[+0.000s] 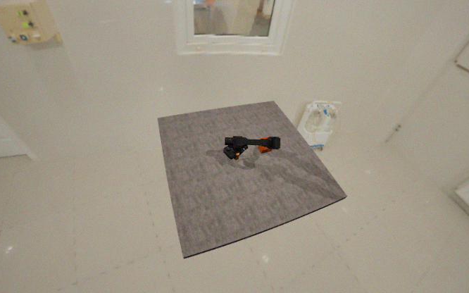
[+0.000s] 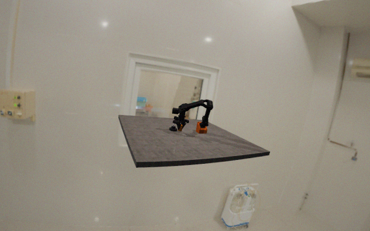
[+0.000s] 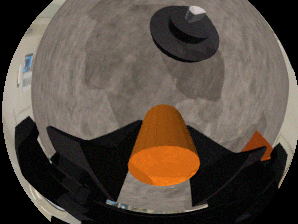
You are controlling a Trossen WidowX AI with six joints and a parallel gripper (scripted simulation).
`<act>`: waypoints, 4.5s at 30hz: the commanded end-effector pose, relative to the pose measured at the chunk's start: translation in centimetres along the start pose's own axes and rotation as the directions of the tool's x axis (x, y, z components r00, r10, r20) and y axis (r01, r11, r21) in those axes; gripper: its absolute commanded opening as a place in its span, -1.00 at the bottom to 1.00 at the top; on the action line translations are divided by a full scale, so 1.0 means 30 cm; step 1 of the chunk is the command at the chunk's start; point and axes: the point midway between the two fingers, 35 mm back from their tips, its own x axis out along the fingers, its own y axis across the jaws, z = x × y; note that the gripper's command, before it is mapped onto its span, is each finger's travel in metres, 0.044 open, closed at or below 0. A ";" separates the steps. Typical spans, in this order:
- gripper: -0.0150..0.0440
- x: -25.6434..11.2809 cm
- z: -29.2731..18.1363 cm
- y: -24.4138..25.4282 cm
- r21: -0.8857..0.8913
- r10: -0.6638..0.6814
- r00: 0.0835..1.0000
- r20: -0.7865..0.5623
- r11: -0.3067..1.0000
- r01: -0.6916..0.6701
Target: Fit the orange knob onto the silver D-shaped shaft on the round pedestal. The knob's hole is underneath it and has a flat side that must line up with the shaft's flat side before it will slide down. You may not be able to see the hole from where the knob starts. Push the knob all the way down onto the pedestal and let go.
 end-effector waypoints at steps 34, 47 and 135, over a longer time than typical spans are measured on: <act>-0.49 -0.421 -0.048 -0.007 0.004 0.240 0.971 0.001 0.971 -0.240; -0.49 -0.515 -0.101 -0.044 0.006 0.505 0.863 0.002 0.863 -0.505; -0.49 -0.565 -0.174 -0.078 0.011 0.749 0.663 0.014 0.663 -0.749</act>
